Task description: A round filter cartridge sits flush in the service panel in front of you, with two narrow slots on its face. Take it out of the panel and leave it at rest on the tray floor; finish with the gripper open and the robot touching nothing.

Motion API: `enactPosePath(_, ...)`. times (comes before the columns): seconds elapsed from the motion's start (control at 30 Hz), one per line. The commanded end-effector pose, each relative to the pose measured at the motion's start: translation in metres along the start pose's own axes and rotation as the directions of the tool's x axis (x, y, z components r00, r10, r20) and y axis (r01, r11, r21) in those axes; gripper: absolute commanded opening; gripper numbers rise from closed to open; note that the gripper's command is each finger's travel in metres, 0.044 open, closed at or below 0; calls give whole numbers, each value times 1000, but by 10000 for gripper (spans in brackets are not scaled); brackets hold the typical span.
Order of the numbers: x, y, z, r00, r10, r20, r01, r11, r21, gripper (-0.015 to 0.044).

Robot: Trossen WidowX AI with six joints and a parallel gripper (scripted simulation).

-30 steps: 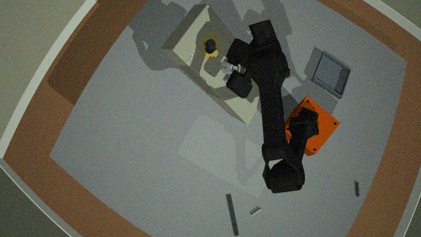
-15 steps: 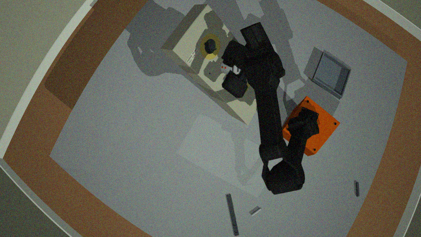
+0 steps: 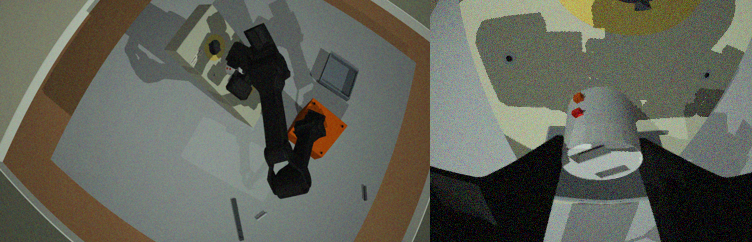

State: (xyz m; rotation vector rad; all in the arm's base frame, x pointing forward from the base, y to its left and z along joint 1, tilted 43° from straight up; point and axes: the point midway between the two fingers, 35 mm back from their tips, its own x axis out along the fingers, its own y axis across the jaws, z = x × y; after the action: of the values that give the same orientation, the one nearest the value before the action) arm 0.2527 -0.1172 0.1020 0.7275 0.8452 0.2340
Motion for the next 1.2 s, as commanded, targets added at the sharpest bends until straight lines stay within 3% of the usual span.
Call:
enactPosePath(0.0, 0, 0, 0, 1000, 0, 0, 0, 1000, -1, 101)
enactPosePath(0.13, -4, 0, 8, 1000, 0, 0, 0, 1000, -1, 0)
enactPosePath(0.4, -17, -1, 23, 1000, -4, -1, 4, 1000, 0, 0)
enactPosePath(0.93, -98, -1, 27, 1000, -3, -4, 3, 1000, 2, 0)
enactPosePath(1.17, -98, -24, 29, 1000, -4, -3, 4, 1000, 1, 0)
